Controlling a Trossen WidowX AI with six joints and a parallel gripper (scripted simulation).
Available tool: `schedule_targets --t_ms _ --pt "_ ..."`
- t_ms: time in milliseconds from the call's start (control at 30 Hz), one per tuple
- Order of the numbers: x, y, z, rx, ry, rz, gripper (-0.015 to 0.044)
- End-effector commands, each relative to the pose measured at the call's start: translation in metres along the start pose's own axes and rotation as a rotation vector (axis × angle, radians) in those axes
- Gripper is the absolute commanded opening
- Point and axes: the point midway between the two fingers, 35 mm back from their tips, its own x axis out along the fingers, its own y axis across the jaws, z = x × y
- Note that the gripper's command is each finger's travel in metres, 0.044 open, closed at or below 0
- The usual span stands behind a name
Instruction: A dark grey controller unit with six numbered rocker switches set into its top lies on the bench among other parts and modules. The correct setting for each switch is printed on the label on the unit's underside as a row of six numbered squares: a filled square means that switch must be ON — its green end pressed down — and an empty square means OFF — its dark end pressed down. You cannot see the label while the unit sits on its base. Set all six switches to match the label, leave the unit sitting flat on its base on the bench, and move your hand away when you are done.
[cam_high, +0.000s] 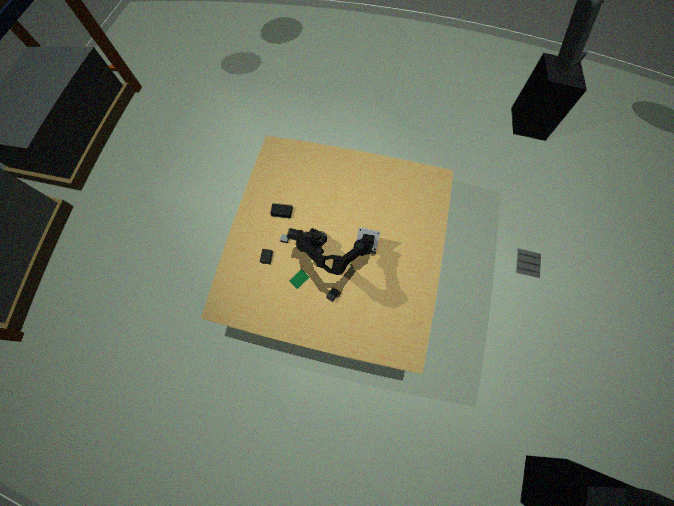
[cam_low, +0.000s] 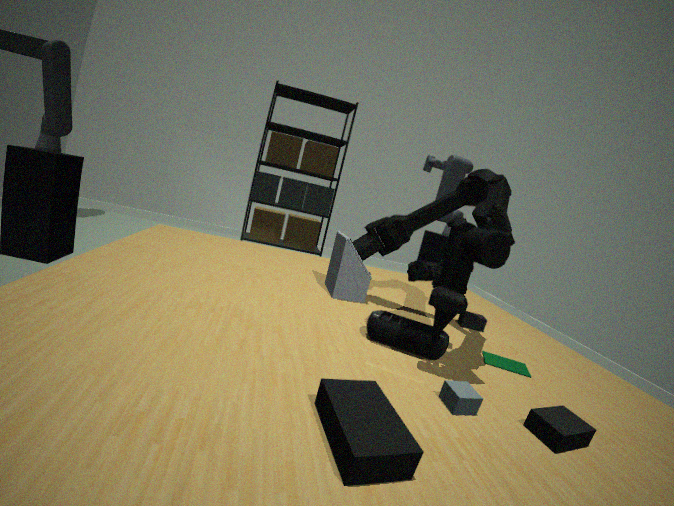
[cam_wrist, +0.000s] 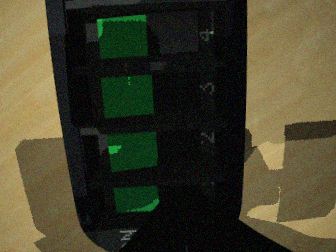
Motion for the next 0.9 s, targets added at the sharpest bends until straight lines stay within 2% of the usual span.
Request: schedule_targets --t_ms 0,200,367,533,667,867 --pt "0.001 -0.001 0.0 0.009 0.002 -0.006 0.0" --pt "-0.002 0.0 0.0 0.001 -0.001 -0.002 0.0" --pt "-0.043 -0.001 0.001 0.009 -0.001 -0.005 0.0" --pt "-0.044 0.0 0.004 0.008 -0.001 -0.004 0.0" --pt "-0.047 0.009 0.049 -0.003 -0.003 -0.004 0.0" --pt "-0.047 0.009 0.052 -0.003 -0.003 -0.004 0.0"
